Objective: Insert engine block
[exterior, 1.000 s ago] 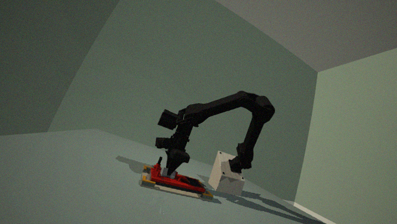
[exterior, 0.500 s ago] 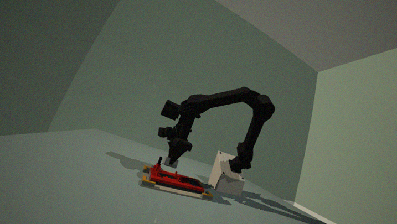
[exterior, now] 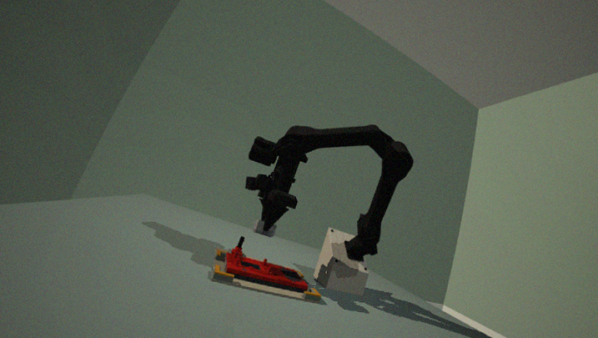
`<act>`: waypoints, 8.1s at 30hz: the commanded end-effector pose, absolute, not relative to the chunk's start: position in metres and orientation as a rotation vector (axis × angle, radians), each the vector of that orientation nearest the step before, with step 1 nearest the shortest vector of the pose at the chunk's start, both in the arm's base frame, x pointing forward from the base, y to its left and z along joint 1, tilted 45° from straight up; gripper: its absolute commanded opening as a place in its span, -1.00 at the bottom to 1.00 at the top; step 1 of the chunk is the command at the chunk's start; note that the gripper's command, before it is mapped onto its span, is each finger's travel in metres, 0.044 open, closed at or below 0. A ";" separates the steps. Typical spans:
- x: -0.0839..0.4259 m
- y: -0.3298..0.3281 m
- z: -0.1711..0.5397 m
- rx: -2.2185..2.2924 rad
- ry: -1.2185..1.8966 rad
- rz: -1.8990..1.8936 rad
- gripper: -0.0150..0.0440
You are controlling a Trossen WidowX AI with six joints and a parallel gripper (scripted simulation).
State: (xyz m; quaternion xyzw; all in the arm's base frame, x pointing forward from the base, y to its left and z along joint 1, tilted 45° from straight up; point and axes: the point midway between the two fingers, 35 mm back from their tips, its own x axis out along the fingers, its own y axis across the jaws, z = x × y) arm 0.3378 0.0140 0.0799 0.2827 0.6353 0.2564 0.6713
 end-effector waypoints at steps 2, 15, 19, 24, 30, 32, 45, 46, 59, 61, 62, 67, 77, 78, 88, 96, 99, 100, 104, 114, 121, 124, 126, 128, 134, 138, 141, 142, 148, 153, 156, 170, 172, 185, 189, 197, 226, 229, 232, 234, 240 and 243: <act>0.337 0.002 0.094 0.627 1.429 0.578 -0.49; 0.344 0.021 0.107 0.630 1.438 0.584 -0.49; 0.349 0.036 0.107 0.631 1.437 0.587 -0.49; 0.347 0.038 0.103 0.631 1.437 0.587 -0.49; 0.346 0.046 0.094 0.632 1.437 0.587 -0.49; 0.346 0.050 0.090 0.632 1.437 0.587 -0.49; 0.348 0.067 0.073 0.633 1.436 0.588 -0.49; 0.348 0.069 0.071 0.633 1.436 0.588 -0.49; 0.349 0.086 0.054 0.633 1.436 0.589 -0.49; 0.349 0.089 0.052 0.633 1.436 0.589 -0.49; 0.349 0.090 0.050 0.633 1.436 0.589 -0.49; 0.350 0.097 0.044 0.634 1.436 0.589 -0.49; 0.351 0.093 0.049 0.633 1.427 0.588 -0.05; 0.351 0.093 0.049 0.633 1.427 0.588 0.04; 0.351 0.093 0.049 0.633 1.427 0.588 0.93; 0.351 0.091 0.051 0.633 1.431 0.589 1.00; 0.351 0.083 0.059 0.633 1.435 0.589 1.00; 0.351 0.079 0.064 0.633 1.436 0.589 1.00; 0.350 0.066 0.076 0.632 1.436 0.588 1.00; 0.348 0.064 0.077 0.642 1.445 0.587 1.00; 0.348 0.064 0.077 0.642 1.445 0.587 1.00; 0.348 0.064 0.077 0.642 1.445 0.587 1.00; 0.347 0.060 0.081 0.632 1.437 0.589 1.00; 0.348 0.061 0.084 0.629 1.435 0.590 1.00; 0.349 0.072 0.076 0.630 1.435 0.591 1.00; 0.350 0.075 0.074 0.630 1.435 0.591 1.00; 0.350 0.078 0.070 0.630 1.435 0.591 1.00; 0.350 0.079 0.069 0.630 1.435 0.591 1.00; 0.351 0.086 0.062 0.630 1.435 0.591 1.00; 0.351 0.092 0.057 0.631 1.435 0.592 1.00; 0.351 0.092 0.056 0.631 1.434 0.592 0.91; 0.351 0.092 0.056 0.631 1.434 0.592 -0.07; 0.351 0.092 0.056 0.631 1.434 0.592 -0.11; 0.354 0.071 0.075 0.626 1.436 0.586 -0.49; 0.355 0.061 0.084 0.625 1.436 0.584 -0.49; 0.354 0.043 0.101 0.623 1.437 0.583 -0.49; 0.347 0.012 0.125 0.627 1.437 0.587 -0.49; 0.348 0.016 0.116 0.627 1.437 0.586 -0.49; 0.349 0.021 0.108 0.627 1.437 0.586 -0.49; 0.349 0.023 0.102 0.627 1.437 0.586 -0.49; 0.348 0.032 0.085 0.628 1.437 0.586 -0.49; 0.348 0.037 0.076 0.628 1.437 0.586 -0.49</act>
